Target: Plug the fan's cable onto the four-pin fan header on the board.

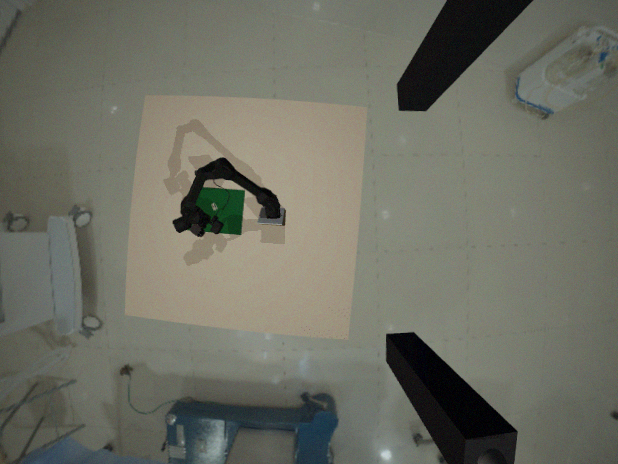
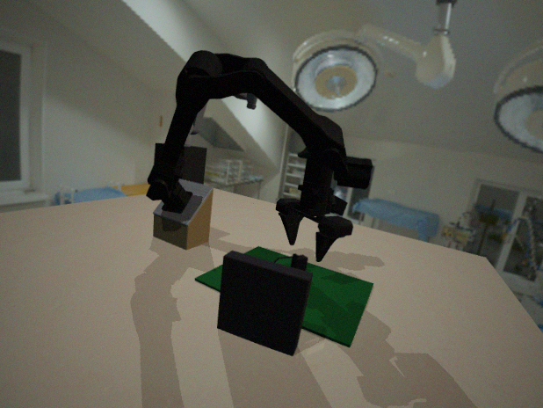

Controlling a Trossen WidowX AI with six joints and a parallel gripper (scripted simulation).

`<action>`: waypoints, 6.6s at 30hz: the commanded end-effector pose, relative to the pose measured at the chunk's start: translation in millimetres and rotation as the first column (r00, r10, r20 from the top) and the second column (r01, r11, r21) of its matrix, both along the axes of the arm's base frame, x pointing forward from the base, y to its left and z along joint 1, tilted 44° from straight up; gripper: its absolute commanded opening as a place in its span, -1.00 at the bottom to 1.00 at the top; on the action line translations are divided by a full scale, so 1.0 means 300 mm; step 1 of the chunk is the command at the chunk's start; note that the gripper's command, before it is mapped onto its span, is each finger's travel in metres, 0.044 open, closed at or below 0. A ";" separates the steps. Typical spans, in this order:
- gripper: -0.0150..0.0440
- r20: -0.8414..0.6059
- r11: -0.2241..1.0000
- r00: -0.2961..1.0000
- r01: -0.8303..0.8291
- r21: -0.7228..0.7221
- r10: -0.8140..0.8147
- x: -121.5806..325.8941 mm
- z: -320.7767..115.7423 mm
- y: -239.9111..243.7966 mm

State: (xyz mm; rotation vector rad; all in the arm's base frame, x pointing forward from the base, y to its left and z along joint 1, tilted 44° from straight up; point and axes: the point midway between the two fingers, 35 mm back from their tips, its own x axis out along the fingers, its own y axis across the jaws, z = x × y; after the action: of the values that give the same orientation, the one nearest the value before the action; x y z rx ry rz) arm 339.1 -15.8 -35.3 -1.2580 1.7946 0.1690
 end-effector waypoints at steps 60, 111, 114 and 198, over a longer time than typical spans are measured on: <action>-0.49 -0.135 0.990 0.980 -0.142 0.018 0.143 0.005 0.061 -0.004; -0.49 -0.570 0.736 0.504 -0.607 0.300 0.648 -0.005 0.191 -0.143; -0.49 -0.568 0.739 0.510 -0.605 0.296 0.646 -0.005 0.189 -0.141; -0.49 -0.571 0.736 0.504 -0.607 0.299 0.648 -0.016 0.097 -0.231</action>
State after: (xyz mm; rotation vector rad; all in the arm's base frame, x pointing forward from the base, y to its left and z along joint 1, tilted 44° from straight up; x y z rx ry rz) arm 335.8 -83.1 -4.3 -1.9296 1.7316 1.2079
